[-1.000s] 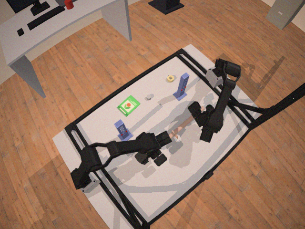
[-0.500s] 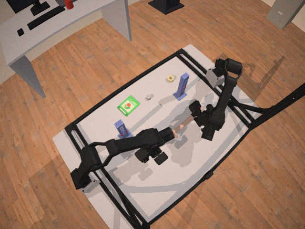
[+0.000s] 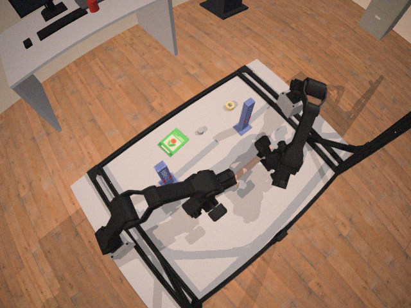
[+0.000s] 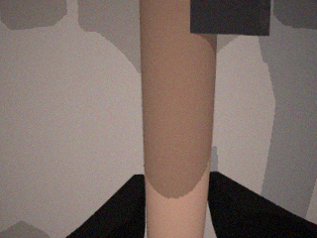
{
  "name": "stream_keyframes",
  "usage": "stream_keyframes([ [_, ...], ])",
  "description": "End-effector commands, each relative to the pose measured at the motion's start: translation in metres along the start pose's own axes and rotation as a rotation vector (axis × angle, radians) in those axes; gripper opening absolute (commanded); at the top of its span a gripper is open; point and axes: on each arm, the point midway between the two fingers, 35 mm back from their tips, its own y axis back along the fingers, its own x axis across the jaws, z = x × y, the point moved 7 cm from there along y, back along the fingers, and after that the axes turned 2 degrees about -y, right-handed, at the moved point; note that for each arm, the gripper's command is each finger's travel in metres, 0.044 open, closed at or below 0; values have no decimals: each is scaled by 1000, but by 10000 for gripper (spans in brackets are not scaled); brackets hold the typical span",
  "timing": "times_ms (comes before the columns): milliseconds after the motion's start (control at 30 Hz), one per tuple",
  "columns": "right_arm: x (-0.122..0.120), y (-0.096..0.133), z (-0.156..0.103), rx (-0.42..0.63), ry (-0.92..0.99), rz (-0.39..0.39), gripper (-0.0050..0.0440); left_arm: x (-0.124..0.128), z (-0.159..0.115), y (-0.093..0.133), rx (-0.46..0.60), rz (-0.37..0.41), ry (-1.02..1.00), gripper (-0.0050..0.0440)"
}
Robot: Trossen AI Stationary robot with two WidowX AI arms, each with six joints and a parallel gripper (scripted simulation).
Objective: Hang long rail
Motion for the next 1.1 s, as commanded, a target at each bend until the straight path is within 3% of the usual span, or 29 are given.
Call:
stream_keyframes([
  [0,-6,-9,4,21,-18,5,0,-1,-4,-1,-27,-5,-1,0],
  [200,-13,-20,7,55,-40,2,0,-1,-8,-3,-69,-2,0,0],
  [600,-15,-21,5,56,-41,2,0,-1,-8,-3,-70,-2,0,0],
  [833,-15,-21,5,56,-41,2,168,-1,-8,-3,-70,-2,0,0],
  [900,-15,-21,5,56,-41,2,168,-1,-8,-3,-70,-2,0,0],
  [1067,-14,-21,5,56,-41,2,288,0,-7,-4,-70,-2,0,0],
])
